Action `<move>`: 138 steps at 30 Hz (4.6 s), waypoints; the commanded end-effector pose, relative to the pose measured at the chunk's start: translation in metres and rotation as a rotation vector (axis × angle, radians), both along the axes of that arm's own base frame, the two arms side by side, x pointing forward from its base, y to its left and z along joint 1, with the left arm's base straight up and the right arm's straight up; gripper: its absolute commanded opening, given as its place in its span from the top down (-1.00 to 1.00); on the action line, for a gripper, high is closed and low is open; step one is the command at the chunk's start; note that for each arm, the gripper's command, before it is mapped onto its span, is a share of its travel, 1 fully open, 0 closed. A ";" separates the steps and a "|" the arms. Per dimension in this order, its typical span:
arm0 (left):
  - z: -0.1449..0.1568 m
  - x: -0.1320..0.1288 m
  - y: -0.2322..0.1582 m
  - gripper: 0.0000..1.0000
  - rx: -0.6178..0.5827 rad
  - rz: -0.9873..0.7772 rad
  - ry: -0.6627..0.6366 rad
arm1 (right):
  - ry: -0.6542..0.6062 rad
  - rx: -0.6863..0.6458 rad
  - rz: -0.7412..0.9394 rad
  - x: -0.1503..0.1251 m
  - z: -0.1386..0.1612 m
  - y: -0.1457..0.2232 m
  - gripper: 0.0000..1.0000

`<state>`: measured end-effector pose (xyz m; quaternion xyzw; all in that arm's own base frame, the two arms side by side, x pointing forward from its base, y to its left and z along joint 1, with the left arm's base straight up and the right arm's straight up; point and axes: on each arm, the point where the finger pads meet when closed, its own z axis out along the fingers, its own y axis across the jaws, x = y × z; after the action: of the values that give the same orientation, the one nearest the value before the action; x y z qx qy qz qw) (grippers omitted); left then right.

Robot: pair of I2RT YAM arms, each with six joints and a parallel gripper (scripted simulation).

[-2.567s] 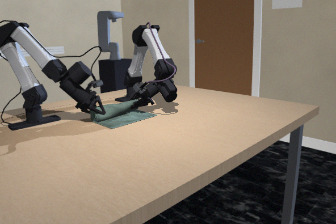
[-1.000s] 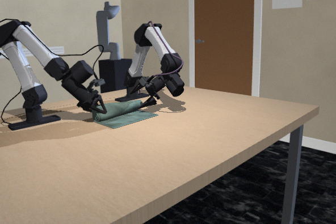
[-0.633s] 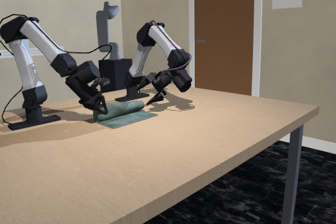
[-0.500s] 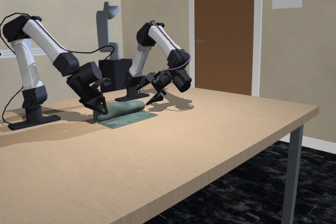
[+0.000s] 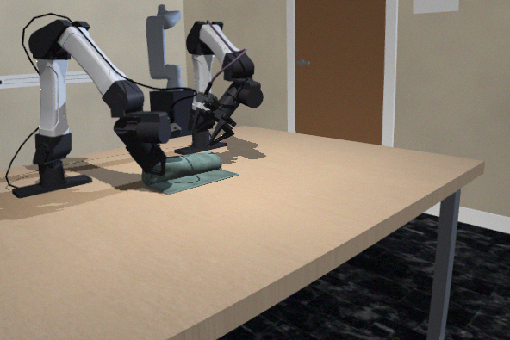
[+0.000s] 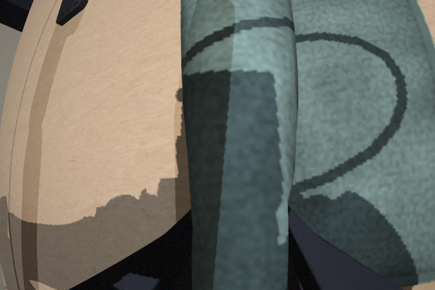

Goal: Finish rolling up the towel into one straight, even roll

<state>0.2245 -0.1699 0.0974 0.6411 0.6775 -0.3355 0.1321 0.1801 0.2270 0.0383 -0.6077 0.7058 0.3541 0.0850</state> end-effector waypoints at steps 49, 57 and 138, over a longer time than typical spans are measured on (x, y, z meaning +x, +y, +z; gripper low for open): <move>-0.065 0.006 -0.017 -0.96 -0.021 0.060 -0.638 | 0.377 0.002 0.031 -0.011 -0.001 -0.001 0.33; -0.063 0.013 -0.020 -0.70 -0.021 0.060 -0.638 | 0.377 0.002 0.031 -0.011 -0.001 -0.001 0.33; -0.058 0.013 -0.020 0.33 0.000 0.060 -0.196 | 0.307 0.006 0.031 0.026 0.051 -0.041 -0.74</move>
<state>0.2481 -0.1907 0.0395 0.6587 0.6734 -0.2250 0.2492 0.2123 0.1861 0.0847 -0.5402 0.7056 0.4571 -0.0356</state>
